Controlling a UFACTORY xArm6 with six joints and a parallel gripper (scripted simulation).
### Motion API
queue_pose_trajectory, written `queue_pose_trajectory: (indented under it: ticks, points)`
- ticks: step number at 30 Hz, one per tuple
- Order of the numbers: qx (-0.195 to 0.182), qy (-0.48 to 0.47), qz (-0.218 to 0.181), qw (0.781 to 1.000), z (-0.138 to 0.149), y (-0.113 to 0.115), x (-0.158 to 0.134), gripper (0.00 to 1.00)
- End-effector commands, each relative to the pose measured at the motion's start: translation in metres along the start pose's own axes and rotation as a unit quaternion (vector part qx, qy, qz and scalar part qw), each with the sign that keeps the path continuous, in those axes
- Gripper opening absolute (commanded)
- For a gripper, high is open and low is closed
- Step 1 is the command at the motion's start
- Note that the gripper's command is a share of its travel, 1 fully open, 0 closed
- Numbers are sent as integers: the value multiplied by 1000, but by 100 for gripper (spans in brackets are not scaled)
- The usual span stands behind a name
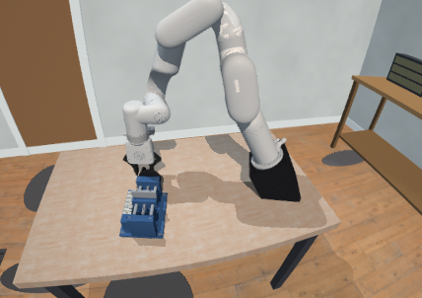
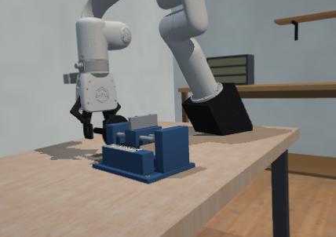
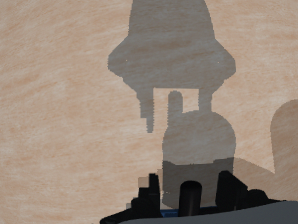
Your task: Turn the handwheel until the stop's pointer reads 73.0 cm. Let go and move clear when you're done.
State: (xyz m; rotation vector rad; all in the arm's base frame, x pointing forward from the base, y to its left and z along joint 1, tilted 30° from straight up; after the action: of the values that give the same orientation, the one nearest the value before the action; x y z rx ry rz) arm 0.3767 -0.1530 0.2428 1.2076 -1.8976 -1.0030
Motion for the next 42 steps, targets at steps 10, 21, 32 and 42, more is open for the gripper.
queue_pose_trajectory:
  ticks: [10,21,32,42]
  points:
    - [2,0,0,1000,-1,5,0,57]
    - [2,0,0,1000,-1,85,0,57]
    - [2,0,0,1000,-1,101,0,57]
    - [2,0,0,1000,-1,101,0,57]
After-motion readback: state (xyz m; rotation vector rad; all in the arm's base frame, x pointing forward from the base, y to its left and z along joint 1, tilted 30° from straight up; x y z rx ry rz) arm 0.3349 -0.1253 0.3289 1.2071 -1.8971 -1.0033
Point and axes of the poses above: the point where the finger pads meet when closed, its own y axis back along the fingers, its own z axis across the jaws, x = y × z, the point moved 8 cm from there along y, back along the fingers, and after that the axes turned 4 degrees about y, right-handed, at the moved point
